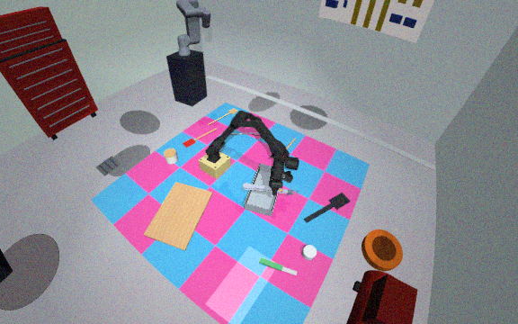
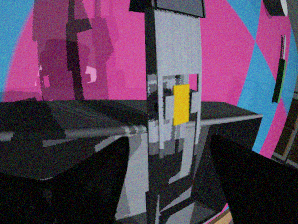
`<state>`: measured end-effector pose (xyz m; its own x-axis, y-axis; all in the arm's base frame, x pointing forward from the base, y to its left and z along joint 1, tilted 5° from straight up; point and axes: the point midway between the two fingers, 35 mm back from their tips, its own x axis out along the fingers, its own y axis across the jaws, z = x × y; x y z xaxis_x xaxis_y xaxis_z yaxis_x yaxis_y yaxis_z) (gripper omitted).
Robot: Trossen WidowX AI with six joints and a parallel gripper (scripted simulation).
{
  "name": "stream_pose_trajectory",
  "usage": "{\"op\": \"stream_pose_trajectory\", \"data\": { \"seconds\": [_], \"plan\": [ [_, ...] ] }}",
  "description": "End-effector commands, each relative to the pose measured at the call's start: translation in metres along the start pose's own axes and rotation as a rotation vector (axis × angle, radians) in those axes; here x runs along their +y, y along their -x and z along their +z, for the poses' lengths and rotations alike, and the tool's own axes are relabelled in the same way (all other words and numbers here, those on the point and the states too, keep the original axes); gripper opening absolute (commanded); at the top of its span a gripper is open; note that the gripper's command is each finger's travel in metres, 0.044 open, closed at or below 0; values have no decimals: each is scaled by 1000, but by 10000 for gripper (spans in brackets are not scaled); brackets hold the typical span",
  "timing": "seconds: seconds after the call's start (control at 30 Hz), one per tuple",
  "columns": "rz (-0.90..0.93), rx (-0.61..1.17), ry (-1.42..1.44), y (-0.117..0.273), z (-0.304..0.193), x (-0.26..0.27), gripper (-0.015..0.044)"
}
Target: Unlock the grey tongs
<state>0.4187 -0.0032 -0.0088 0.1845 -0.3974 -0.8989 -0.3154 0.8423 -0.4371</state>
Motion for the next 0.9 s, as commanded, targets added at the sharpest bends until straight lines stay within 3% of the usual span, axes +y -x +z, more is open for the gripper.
{"op": "stream_pose_trajectory", "data": {
  "seconds": [0.0,0.3,0.5,0.8,0.87],
  "plan": [
    [2,2,2,-7,-2,0,260],
    [1,3,2,-19,-3,0,260],
    [-2,2,0,-16,-2,0,103],
    [-2,2,0,-16,-2,0,43],
    [-2,2,0,-16,-2,0,-10]
  ]
}}
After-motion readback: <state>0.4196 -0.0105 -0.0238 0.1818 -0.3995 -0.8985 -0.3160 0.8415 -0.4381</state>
